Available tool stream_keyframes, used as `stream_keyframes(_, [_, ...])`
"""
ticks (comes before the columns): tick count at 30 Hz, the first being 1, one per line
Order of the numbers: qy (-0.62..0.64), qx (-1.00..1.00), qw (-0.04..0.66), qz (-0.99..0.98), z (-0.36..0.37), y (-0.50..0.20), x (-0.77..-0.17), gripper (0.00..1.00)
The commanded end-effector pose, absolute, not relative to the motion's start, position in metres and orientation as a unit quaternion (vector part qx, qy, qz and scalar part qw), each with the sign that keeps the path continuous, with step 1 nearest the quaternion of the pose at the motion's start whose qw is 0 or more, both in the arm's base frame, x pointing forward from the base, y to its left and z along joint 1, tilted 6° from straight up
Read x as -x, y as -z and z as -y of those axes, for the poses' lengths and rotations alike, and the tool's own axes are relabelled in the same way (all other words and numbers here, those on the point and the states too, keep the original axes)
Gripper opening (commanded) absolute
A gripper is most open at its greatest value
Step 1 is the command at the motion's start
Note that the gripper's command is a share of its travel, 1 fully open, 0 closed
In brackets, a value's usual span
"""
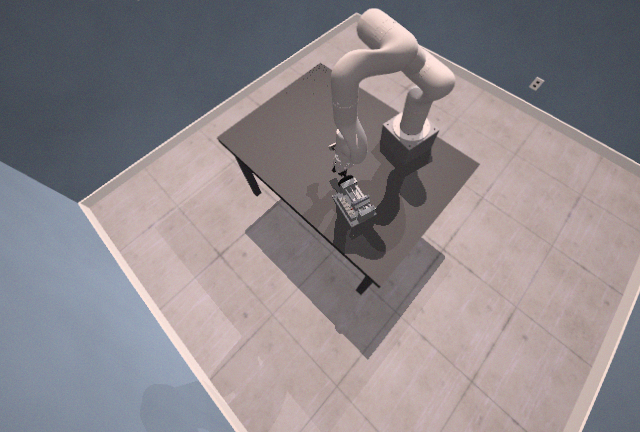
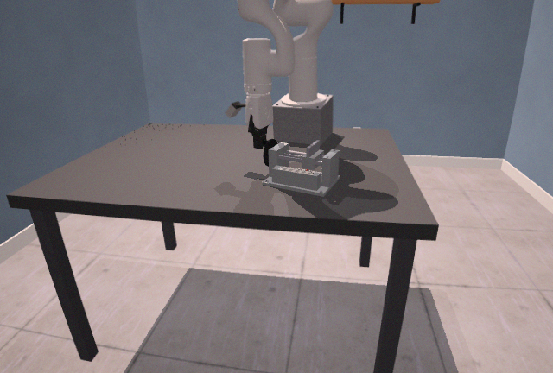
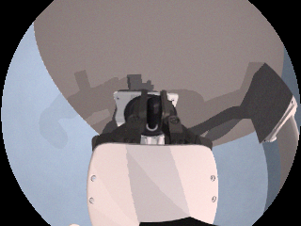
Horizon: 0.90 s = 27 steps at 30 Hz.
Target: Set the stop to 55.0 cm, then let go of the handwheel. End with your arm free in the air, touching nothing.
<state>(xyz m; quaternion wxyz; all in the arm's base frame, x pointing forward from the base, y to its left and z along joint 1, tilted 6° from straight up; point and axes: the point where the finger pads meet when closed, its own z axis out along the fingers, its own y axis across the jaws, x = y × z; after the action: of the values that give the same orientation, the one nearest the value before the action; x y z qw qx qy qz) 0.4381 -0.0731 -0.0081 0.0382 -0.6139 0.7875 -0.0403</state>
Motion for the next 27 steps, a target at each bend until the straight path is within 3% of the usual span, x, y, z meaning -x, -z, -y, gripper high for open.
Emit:
stream_keyframes(1, [0.04,0.614,0.038,-0.787,0.074,0.007,-0.442,0.06])
stream_keyframes(27, [0.04,0.614,0.038,-0.787,0.079,0.014,-0.462,0.06])
